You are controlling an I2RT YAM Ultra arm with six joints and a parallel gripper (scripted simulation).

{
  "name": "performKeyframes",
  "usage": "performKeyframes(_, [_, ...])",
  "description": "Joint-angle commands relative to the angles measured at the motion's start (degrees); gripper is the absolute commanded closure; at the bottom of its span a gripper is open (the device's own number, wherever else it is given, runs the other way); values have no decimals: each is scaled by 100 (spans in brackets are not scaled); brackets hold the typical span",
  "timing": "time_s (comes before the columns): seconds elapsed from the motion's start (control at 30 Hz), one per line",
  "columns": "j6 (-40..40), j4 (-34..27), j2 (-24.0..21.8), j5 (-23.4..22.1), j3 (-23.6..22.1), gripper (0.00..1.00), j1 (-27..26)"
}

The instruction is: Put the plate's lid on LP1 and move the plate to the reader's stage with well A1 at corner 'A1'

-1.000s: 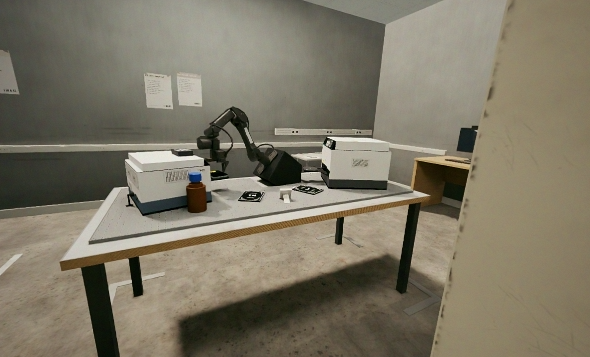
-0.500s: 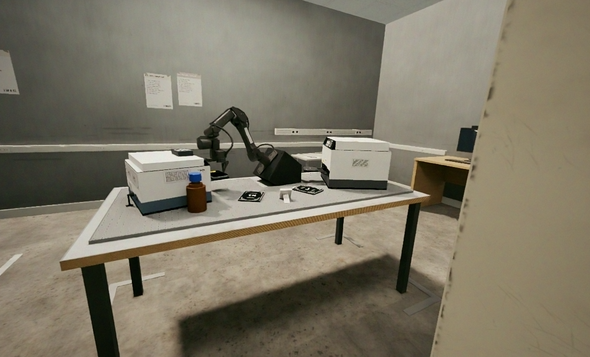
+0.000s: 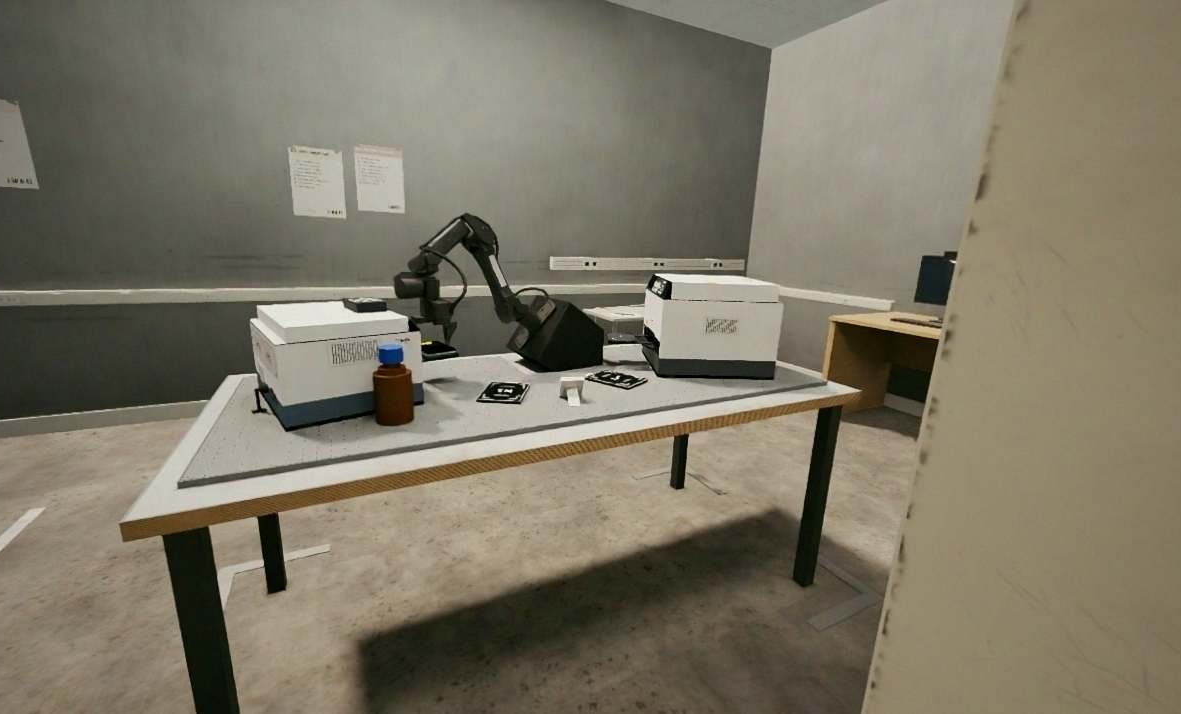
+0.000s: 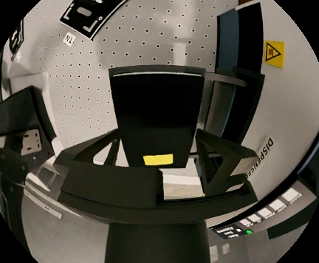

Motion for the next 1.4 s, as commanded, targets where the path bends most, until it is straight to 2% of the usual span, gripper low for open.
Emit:
performKeyframes(0.0, [-9, 11, -19, -53, 13, 5, -6])
performKeyframes(0.53, [-9, 11, -19, -53, 13, 15, -6])
performKeyframes(1.37, [-16, -6, 30, -98, -19, 15, -5])
